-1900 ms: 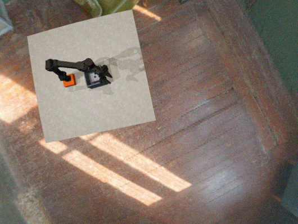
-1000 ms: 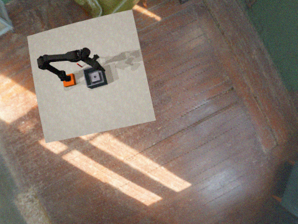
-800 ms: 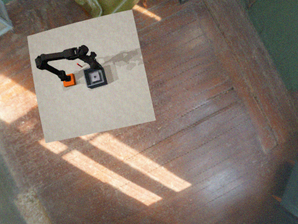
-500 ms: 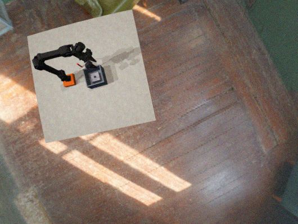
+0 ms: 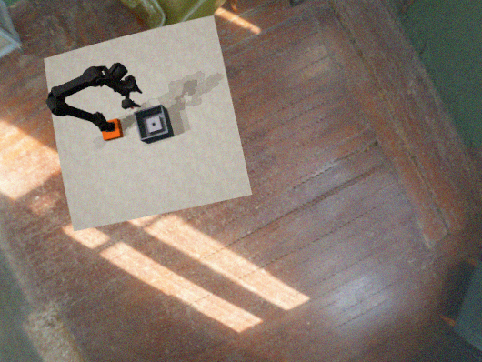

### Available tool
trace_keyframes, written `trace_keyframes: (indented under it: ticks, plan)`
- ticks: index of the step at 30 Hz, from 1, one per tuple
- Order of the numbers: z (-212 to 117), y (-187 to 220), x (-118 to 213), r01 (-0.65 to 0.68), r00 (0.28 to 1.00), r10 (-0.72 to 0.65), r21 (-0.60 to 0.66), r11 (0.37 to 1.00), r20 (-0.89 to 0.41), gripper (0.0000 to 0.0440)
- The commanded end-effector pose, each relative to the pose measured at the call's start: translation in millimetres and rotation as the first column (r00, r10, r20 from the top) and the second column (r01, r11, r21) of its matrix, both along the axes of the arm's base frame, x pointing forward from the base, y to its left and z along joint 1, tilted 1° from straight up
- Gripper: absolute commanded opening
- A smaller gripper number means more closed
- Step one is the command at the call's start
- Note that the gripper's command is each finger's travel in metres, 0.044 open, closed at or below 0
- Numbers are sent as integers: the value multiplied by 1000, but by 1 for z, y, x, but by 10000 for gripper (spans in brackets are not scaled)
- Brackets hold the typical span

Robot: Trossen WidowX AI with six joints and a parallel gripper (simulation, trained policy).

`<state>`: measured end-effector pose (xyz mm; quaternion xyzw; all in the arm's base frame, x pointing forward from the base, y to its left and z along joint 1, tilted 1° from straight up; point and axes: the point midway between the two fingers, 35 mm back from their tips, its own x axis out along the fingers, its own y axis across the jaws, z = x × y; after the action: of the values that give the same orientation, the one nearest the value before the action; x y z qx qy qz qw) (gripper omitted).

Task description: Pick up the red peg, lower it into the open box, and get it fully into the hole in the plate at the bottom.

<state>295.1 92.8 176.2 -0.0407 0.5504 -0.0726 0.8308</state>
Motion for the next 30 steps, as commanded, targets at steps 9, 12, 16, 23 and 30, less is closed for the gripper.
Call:
trace_keyframes:
  ticks: [9,12,16,23,30]
  plan:
    - [-22,21,-79,315,937,-293,100,944,-188,440]
    - [-30,26,-97,387,904,-358,93,917,-235,440]
    - [-42,29,-116,459,862,-424,72,885,-278,440]
    - [-67,34,-133,530,813,-493,45,847,-309,440]
    - [-97,38,-137,558,796,-519,48,828,-310,440]
